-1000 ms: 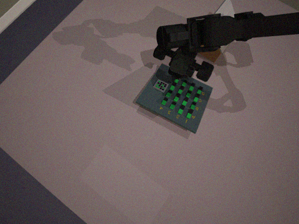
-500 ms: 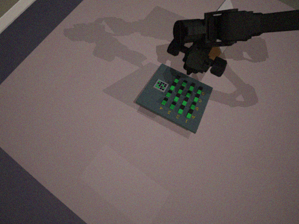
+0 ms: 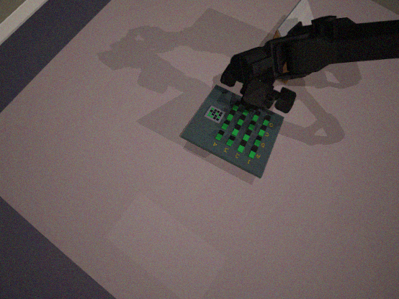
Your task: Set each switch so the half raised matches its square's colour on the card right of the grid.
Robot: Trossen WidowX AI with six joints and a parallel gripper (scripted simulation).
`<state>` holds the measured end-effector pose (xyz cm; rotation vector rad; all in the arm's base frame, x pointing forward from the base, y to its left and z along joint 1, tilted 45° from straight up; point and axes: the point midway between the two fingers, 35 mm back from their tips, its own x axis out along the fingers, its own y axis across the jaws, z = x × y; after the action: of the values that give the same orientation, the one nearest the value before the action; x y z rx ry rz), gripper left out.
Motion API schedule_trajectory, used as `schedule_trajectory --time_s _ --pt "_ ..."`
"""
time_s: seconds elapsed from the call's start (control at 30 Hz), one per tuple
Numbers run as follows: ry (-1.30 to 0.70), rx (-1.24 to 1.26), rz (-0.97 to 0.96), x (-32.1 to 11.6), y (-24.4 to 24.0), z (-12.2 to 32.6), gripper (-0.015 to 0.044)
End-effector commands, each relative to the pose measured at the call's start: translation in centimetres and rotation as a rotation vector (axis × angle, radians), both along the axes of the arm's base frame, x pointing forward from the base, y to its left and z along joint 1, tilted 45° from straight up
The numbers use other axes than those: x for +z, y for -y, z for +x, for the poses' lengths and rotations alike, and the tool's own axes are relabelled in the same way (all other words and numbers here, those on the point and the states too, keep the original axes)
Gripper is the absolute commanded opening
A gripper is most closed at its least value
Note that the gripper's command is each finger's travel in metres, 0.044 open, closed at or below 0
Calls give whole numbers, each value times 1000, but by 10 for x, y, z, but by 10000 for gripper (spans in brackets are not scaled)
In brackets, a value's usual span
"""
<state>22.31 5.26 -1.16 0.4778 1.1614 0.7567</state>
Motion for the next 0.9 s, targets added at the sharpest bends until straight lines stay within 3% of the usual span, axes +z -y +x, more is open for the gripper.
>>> schedule_trajectory --time_s 0.0,0.87 --pt "-6 -4 6 -3 -4 0 0" --pt "-6 -4 7 -10 -13 2 0"
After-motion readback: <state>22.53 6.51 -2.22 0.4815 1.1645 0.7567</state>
